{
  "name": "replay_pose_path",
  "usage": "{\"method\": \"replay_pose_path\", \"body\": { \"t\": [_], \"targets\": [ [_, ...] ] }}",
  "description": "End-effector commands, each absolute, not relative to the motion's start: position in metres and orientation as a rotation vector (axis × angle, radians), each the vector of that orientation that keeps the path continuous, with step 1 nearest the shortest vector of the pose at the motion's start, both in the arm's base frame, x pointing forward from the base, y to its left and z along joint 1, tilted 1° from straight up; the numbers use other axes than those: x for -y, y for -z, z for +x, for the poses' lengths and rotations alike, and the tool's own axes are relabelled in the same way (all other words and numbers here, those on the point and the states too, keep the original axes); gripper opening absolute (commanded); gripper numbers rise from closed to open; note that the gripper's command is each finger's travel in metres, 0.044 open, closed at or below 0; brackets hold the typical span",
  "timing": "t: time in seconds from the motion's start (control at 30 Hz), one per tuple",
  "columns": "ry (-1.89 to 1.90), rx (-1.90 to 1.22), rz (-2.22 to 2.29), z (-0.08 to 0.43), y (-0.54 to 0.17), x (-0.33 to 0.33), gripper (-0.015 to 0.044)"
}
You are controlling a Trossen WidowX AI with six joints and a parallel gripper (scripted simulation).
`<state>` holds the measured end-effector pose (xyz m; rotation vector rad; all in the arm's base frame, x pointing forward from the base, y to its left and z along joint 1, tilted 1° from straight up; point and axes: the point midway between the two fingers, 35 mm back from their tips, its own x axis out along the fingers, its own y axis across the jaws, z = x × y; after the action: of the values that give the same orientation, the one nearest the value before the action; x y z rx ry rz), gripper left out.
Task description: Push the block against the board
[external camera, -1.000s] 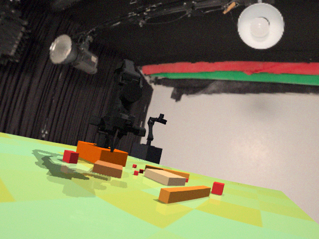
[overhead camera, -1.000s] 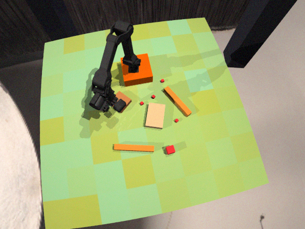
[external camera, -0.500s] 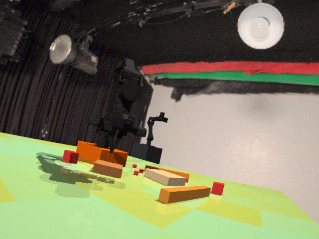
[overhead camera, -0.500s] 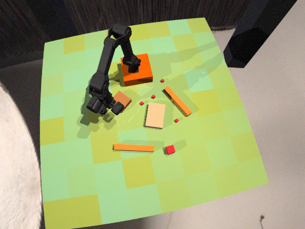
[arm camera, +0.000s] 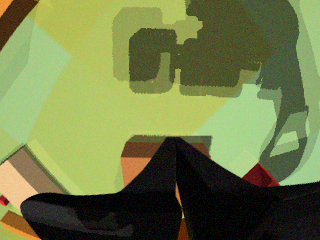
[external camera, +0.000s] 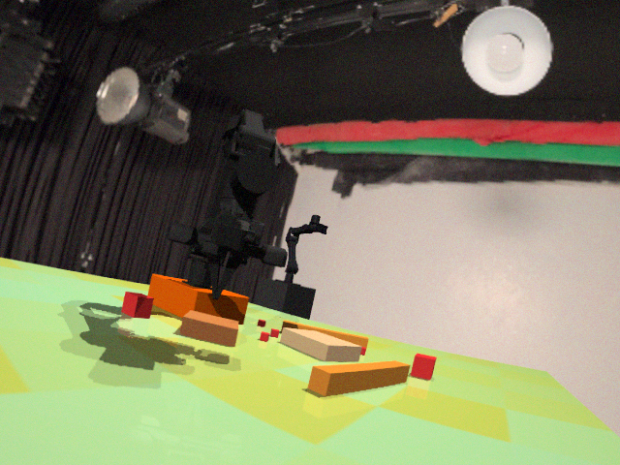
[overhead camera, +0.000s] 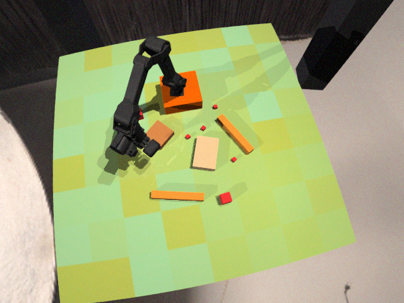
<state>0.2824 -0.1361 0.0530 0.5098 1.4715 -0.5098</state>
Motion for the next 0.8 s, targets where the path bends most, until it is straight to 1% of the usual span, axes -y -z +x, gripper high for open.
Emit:
{"method": "replay_pose_path", "body": {
  "t": [0.0, 0.2, 0.77],
  "targets": [
    [0.508, -1.472, 0.505, 0.287, -0.053, 0.140, 0.0000],
    [0.508, -1.472, 0.505, 0.282, -0.103, 0.136, 0.0000],
    [0.508, -1.472, 0.505, 0.282, -0.103, 0.136, 0.0000]
  ]
}}
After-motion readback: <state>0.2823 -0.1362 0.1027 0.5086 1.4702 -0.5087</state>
